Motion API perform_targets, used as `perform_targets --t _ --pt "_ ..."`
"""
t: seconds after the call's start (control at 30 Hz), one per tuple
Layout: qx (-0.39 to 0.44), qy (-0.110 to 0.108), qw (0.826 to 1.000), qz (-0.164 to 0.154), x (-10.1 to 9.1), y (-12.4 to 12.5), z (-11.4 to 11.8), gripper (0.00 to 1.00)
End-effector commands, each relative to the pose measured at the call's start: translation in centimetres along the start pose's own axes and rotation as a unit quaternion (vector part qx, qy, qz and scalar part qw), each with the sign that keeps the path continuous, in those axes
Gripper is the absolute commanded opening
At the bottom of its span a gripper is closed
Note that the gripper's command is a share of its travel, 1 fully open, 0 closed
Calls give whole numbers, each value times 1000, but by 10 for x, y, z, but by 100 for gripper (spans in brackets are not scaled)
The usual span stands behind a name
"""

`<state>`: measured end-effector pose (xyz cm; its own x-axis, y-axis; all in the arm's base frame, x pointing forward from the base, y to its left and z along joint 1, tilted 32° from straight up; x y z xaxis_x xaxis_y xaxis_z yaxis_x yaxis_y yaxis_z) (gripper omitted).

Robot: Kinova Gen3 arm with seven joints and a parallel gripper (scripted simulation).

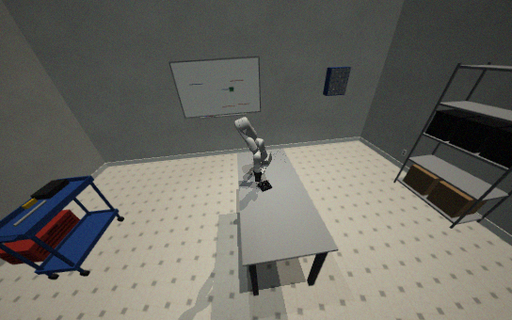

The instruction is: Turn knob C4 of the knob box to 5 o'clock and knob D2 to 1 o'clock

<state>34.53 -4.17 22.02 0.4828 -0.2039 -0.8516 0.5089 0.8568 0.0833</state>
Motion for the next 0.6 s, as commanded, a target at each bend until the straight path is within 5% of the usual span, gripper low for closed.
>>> perform_targets --t 0.0,0.57 --pt "16 -2 1000 1 0 0 0 30" --pt "126 -2 992 1 0 0 0 30"
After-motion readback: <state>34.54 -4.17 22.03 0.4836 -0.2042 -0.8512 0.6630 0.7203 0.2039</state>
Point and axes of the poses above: the point where the finger pads meet when closed, its own x axis out along the fingers, its own z axis across the jaws, y = z × x, the point moved 9 cm from there along -x, back along the fingers, and after that the axes turned 11 degrees about x, right-handed, at the moved point
